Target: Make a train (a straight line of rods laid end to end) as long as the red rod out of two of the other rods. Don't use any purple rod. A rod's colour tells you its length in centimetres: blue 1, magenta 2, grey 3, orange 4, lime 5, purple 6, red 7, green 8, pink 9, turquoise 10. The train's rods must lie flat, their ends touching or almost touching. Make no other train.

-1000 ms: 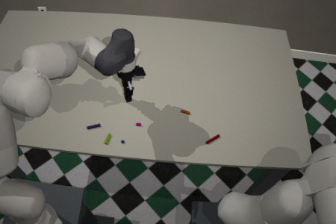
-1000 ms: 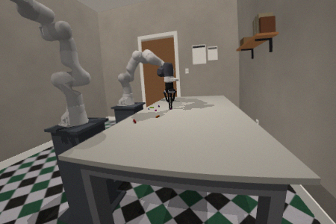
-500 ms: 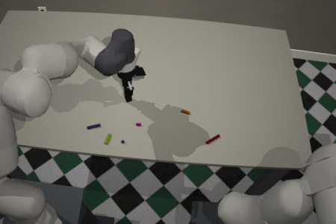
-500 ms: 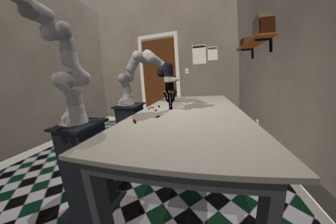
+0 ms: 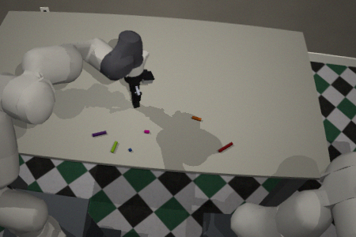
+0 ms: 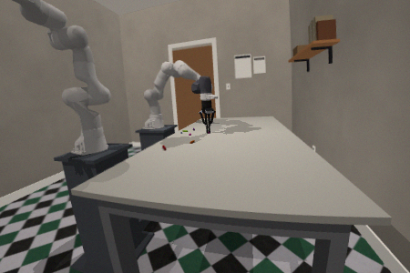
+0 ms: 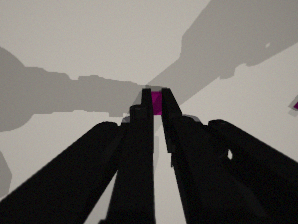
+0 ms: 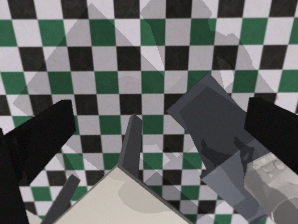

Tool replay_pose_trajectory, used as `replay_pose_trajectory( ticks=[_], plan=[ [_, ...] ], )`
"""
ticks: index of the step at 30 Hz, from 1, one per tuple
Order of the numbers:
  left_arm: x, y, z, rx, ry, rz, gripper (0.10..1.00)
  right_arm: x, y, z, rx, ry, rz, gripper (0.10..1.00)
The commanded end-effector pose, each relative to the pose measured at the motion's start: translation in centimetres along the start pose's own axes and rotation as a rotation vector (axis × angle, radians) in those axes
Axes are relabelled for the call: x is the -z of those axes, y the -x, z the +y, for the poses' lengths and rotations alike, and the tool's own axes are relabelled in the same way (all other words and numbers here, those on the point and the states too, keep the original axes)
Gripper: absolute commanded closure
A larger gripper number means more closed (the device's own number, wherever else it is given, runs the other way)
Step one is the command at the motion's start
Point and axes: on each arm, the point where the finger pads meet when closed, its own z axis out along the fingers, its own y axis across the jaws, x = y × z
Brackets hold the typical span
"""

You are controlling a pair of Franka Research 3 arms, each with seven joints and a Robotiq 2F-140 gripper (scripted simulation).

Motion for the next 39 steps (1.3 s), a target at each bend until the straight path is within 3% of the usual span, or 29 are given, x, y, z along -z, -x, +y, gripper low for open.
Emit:
replay_pose_trajectory(
  ticks=[1, 18, 31, 39],
  plan=[
    [-0.1, 0.0, 0.0, 0.006, 0.000, 0.000, 0.974, 0.0, 0.1, 0.0, -0.006, -0.001, -0.002, 0.098],
    [-0.1, 0.0, 0.0, 0.006, 0.000, 0.000, 0.867, 0.0, 0.1, 0.0, -0.006, -0.001, -0.002, 0.098],
    [-0.1, 0.0, 0.0, 0.006, 0.000, 0.000, 0.867, 0.0, 0.1, 0.0, -0.006, -0.001, -0.002, 0.098],
    [2.0, 0.0, 0.0, 0.006, 0.000, 0.000, 0.867, 0.0, 0.1, 0.0, -0.006, -0.001, -0.002, 0.098]
  ],
)
